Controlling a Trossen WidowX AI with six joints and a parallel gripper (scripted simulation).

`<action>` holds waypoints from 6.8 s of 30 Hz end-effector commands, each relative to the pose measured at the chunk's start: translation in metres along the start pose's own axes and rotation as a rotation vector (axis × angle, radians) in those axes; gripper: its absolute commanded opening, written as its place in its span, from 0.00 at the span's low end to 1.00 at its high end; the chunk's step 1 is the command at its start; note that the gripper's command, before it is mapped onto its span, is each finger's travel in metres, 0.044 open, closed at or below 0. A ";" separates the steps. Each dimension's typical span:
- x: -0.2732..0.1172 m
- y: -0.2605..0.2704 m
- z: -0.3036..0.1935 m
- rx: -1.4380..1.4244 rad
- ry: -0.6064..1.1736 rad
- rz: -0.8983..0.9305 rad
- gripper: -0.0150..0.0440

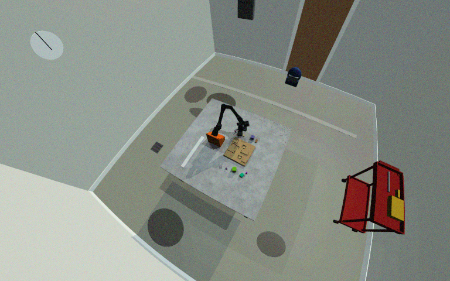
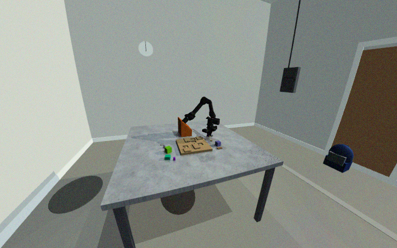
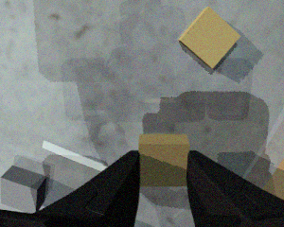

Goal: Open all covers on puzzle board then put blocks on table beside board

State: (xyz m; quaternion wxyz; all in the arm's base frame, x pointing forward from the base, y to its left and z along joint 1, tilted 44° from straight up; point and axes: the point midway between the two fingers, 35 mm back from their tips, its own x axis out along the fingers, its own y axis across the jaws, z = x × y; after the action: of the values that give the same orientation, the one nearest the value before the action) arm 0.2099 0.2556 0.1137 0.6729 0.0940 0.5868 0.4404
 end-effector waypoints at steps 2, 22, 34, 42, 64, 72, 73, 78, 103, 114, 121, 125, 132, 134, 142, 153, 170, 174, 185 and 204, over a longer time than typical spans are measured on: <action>0.008 -0.001 -0.002 0.007 0.001 -0.005 0.39; 0.025 0.003 -0.004 0.002 -0.001 0.007 0.66; 0.011 0.001 -0.002 0.002 0.000 0.003 1.00; -0.014 0.000 -0.002 0.004 0.001 -0.002 1.00; -0.051 -0.030 0.016 0.150 0.002 -0.026 0.60; -0.052 -0.069 0.034 0.299 -0.001 -0.045 0.25; -0.052 -0.074 0.036 0.317 -0.002 -0.047 0.25; -0.054 -0.100 0.044 0.411 -0.004 -0.057 0.25; -0.058 -0.242 0.050 0.895 -0.009 -0.057 0.25; -0.058 -0.302 0.035 1.105 -0.014 -0.037 0.25; -0.056 -0.338 0.020 1.227 -0.011 -0.019 0.25; -0.055 -0.341 0.018 1.238 -0.011 -0.017 0.25; -0.031 -0.342 0.019 1.239 -0.011 -0.017 0.25; -0.022 -0.342 0.019 1.239 -0.011 -0.016 0.25; -0.004 -0.343 0.017 1.238 -0.011 -0.015 0.25; 0.005 -0.343 0.017 1.239 -0.011 -0.014 0.25; 0.010 -0.349 0.011 1.227 -0.010 -0.015 0.25; 0.008 -0.349 0.011 1.075 -0.009 -0.015 0.25; -0.001 -0.348 0.012 0.037 0.000 -0.017 0.25; -0.025 -0.349 0.012 -0.047 0.001 -0.019 0.50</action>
State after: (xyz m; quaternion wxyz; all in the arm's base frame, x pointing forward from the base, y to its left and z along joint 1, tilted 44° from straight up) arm 0.3894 0.0396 -0.0933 0.6753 0.0980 0.5915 0.4294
